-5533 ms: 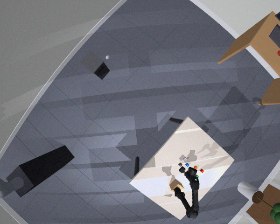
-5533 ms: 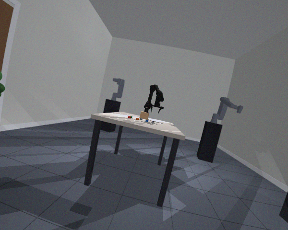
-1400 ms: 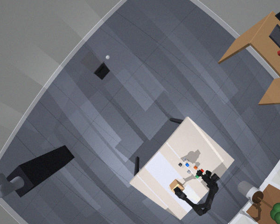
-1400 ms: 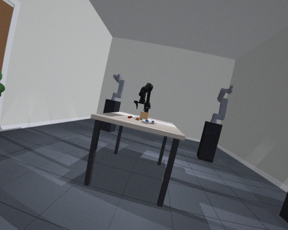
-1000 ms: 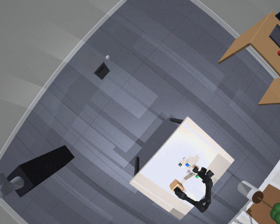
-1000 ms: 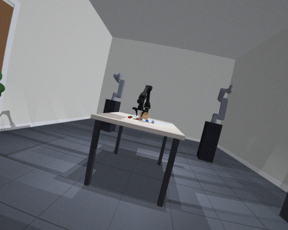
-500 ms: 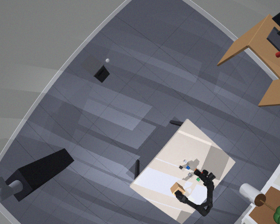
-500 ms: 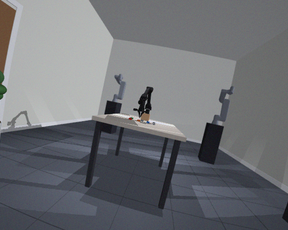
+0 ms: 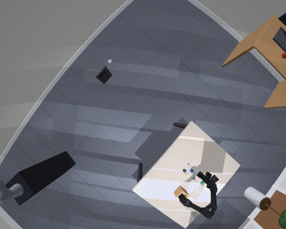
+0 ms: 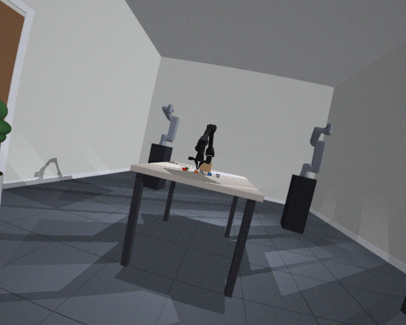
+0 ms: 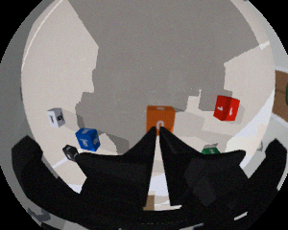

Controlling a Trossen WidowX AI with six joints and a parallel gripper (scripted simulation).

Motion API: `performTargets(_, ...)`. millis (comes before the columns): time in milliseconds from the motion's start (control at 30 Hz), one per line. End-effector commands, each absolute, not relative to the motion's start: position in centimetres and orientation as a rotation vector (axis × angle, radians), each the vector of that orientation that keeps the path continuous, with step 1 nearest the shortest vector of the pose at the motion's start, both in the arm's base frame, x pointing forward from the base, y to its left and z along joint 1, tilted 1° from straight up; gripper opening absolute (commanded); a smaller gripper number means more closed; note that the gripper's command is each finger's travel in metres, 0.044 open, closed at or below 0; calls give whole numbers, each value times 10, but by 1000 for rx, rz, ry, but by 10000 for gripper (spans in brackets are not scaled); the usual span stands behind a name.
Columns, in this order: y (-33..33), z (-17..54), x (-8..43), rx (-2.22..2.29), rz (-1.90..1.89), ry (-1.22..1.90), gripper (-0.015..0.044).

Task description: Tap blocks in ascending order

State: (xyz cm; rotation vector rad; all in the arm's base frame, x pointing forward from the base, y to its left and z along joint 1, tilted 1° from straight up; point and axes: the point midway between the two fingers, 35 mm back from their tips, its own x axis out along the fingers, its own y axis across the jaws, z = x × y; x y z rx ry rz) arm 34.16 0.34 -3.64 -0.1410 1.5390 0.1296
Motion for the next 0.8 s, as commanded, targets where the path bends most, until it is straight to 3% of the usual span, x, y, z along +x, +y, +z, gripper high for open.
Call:
performTargets(0,3,-45,339,-139,128,1551,20)
performTargets(533,3,-12,339,-139,128,1551,20)
performTargets(767,4,66,338,-139,128,1550,20)
